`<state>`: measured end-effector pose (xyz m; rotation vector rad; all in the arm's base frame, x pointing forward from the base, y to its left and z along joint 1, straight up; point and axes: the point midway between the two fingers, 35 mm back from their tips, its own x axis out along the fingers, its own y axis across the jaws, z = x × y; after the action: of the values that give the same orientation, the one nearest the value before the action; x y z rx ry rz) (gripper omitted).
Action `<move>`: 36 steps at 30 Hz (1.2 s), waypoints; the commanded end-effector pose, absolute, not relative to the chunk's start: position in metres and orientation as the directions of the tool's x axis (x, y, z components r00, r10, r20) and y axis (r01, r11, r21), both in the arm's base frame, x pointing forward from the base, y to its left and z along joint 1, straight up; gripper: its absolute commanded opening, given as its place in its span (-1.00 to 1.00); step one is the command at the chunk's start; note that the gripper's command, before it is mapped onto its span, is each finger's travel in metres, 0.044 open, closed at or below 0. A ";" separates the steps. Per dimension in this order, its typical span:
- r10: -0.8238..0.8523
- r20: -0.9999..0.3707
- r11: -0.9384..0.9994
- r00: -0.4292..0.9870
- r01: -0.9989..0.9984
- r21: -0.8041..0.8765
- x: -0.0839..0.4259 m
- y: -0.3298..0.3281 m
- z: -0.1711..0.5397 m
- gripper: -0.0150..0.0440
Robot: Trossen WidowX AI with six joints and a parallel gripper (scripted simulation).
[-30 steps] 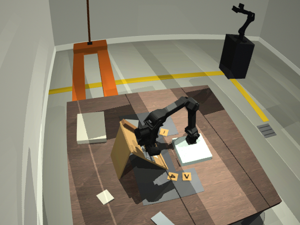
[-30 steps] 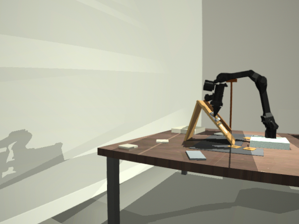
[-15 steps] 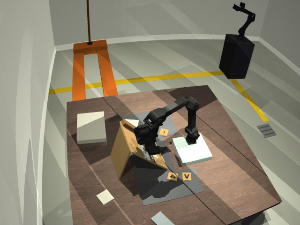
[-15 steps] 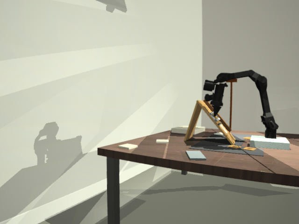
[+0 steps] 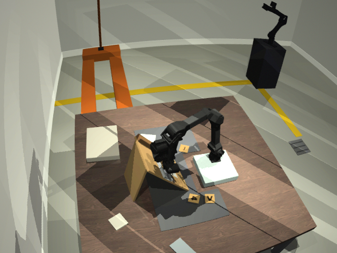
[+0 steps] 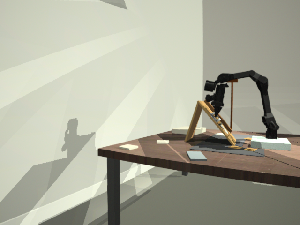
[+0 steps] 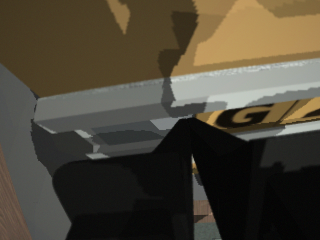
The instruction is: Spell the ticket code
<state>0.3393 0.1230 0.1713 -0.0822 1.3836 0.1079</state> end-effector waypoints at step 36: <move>0.030 -0.983 0.992 0.183 -0.129 0.006 0.324 0.118 0.185 -0.49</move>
<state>0.3270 0.1196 0.1811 -0.0875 1.3893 0.1161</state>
